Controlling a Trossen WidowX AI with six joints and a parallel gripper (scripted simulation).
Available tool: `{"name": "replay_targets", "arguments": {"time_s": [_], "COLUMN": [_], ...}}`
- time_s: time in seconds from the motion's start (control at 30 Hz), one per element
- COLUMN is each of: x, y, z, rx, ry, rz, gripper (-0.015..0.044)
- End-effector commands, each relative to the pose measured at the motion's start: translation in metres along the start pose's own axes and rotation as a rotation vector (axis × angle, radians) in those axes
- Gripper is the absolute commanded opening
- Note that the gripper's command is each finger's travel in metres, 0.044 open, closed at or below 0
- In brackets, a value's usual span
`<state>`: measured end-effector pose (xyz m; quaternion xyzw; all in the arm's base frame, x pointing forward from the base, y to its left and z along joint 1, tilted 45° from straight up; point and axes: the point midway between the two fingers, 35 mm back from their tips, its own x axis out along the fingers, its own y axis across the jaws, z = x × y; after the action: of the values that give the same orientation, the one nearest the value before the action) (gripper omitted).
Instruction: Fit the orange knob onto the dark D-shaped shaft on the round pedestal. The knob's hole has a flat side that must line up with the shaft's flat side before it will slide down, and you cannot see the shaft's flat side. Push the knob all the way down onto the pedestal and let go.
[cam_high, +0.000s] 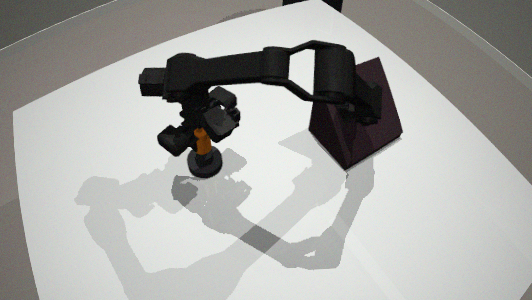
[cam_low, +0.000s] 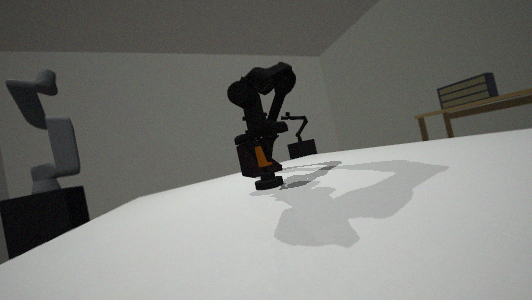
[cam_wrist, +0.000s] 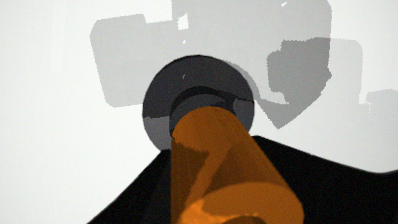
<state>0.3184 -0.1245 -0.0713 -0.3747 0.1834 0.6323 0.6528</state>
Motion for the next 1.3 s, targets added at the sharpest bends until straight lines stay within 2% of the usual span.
{"name": "replay_targets", "arguments": {"time_s": [0.0,0.1,1.27], "x": [-0.003,-0.0025,0.0033], "y": [-0.0018,-0.0021,-0.0009], "z": [-0.0014,-0.0025,-0.0004], "rx": [-0.096,-0.18,-0.206], "ry": [0.004,0.004,0.004], "rz": [-0.003,-0.003,-0.003], "gripper": [0.0,0.0,0.0]}}
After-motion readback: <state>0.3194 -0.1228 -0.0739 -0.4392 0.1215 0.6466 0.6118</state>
